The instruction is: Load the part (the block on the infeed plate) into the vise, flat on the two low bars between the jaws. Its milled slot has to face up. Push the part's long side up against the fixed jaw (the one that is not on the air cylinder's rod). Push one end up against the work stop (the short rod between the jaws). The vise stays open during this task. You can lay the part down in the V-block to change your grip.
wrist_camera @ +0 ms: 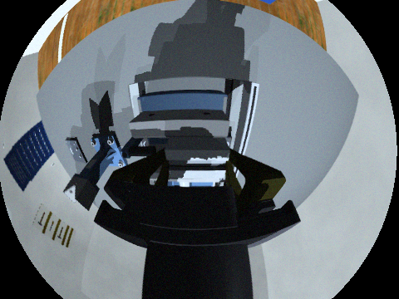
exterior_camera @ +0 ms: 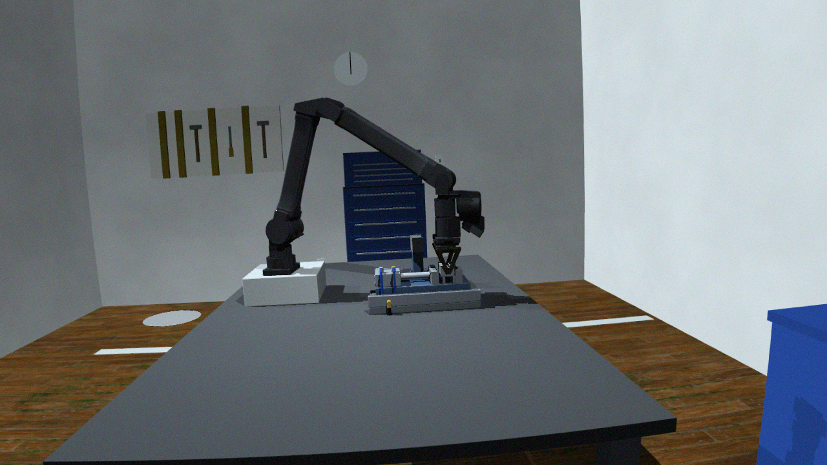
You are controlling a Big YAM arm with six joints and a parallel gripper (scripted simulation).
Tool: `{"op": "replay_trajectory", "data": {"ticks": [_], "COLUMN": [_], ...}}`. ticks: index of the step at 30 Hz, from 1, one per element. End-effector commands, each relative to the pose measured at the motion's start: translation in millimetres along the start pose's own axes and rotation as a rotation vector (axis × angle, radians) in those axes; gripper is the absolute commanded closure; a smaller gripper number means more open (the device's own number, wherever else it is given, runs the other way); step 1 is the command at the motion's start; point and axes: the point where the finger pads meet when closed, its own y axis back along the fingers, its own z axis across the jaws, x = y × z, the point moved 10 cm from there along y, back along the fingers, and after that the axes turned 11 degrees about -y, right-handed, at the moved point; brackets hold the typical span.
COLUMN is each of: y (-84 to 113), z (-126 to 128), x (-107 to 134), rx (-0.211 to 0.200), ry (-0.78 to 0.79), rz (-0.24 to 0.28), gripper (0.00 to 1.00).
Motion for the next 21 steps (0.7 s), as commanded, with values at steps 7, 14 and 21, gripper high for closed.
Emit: {"op": "replay_trajectory", "data": {"ticks": [7, 14, 21], "y": [10.7, 10.7, 10.7], "z": [2.7, 2.7, 2.7], "x": [-19.2, -19.2, -19.2], "rx": [0.006, 0.006, 0.006], "ry": [-0.002, -0.002, -0.002], "rz": [-0.044, -0.044, -0.044], "gripper": [1.00, 1.00, 1.00]}}
